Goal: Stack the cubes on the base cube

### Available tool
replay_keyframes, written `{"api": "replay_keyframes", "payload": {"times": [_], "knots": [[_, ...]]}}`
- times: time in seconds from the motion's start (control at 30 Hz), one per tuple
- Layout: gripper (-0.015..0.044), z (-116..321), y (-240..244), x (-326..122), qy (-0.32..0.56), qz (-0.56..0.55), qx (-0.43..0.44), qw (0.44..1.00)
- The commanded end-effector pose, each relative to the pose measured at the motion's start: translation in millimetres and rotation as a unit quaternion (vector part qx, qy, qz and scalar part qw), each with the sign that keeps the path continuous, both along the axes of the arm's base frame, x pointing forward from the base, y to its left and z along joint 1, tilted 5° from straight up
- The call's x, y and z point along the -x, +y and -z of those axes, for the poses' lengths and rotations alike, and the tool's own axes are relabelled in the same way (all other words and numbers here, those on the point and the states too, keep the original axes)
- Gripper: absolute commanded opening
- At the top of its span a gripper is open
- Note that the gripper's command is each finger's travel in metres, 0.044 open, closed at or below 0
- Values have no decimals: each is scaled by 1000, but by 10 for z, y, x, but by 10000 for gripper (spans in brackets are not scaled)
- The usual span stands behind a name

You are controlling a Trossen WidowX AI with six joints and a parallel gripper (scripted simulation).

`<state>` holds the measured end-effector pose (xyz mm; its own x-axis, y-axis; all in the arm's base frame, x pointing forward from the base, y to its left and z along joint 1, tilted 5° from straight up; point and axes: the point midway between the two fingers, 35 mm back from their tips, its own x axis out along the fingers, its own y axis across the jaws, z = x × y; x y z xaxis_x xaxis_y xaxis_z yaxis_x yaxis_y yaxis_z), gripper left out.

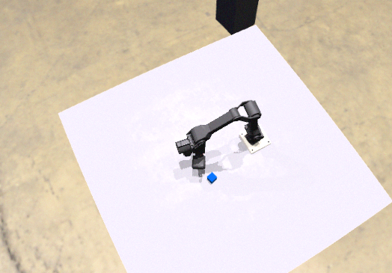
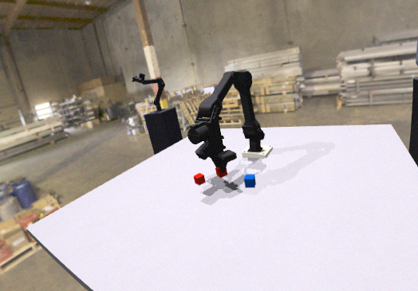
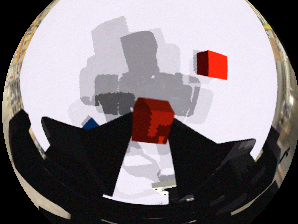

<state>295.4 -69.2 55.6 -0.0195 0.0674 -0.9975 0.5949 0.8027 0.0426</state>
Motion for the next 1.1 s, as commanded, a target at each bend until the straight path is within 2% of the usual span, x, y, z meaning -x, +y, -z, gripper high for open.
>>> {"api": "replay_keyframes", "payload": {"times": [0.0, 0.6, 1.07], "knots": [[105, -171, -14, -34, -8, -1, 1, 1000], [105, -740, -38, 16, -8, -1, 1, 1000], [105, -693, 232, -22, -9, -5, 0, 1000]]}}
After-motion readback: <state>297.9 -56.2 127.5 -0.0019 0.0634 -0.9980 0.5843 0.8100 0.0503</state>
